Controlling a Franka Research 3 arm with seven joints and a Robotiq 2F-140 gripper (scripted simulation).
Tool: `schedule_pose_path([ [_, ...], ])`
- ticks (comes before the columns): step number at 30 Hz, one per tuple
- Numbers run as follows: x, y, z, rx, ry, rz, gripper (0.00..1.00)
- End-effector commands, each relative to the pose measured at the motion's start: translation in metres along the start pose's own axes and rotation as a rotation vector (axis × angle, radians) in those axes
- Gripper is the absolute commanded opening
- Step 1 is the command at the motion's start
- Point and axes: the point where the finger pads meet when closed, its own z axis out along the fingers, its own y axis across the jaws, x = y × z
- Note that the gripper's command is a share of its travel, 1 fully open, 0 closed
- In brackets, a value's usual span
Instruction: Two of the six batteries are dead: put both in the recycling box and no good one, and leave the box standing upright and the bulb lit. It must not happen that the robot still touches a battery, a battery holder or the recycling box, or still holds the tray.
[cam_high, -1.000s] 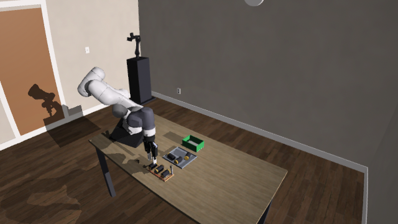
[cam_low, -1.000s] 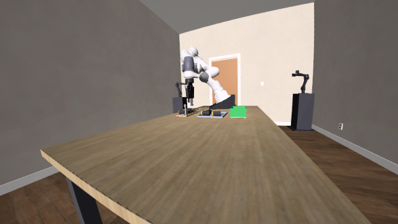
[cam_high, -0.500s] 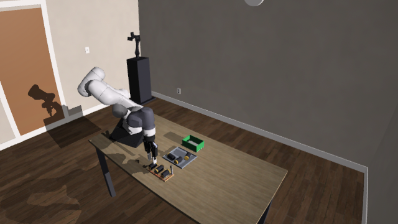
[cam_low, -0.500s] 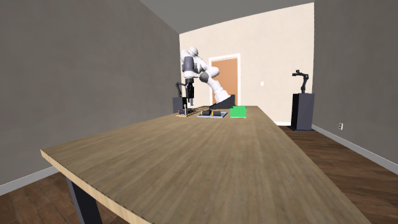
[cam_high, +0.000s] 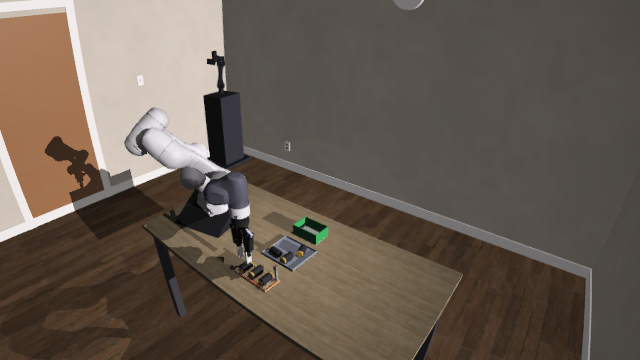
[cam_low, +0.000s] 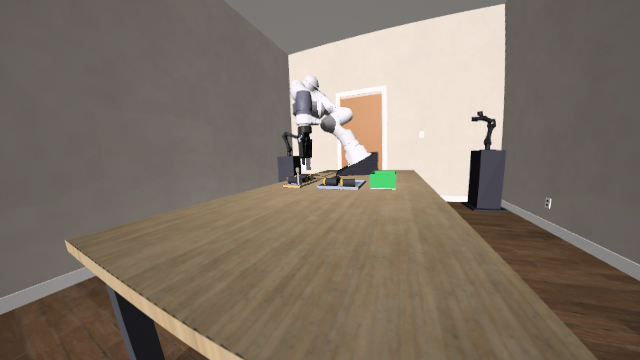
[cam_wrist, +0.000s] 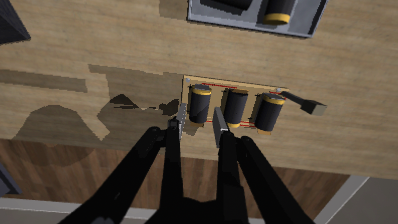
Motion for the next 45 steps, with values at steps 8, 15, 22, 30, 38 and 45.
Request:
schedule_pose_path([
  [8, 0.002, 0.002, -0.001, -0.004, 0.003, 0.004, 0.29],
  [15, 0.002, 0.002, -0.001, -0.004, 0.003, 0.004, 0.29],
  [22, 0.002, 0.002, -0.001, -0.004, 0.003, 0.004, 0.29],
  [30, 0.002, 0.002, -0.001, -0.004, 0.003, 0.004, 0.29],
  [38, 0.002, 0.002, 0.002, -0.004, 0.003, 0.004, 0.29],
  [45, 0.002, 0.002, 0.026, -0.004, 0.003, 0.004, 0.29],
])
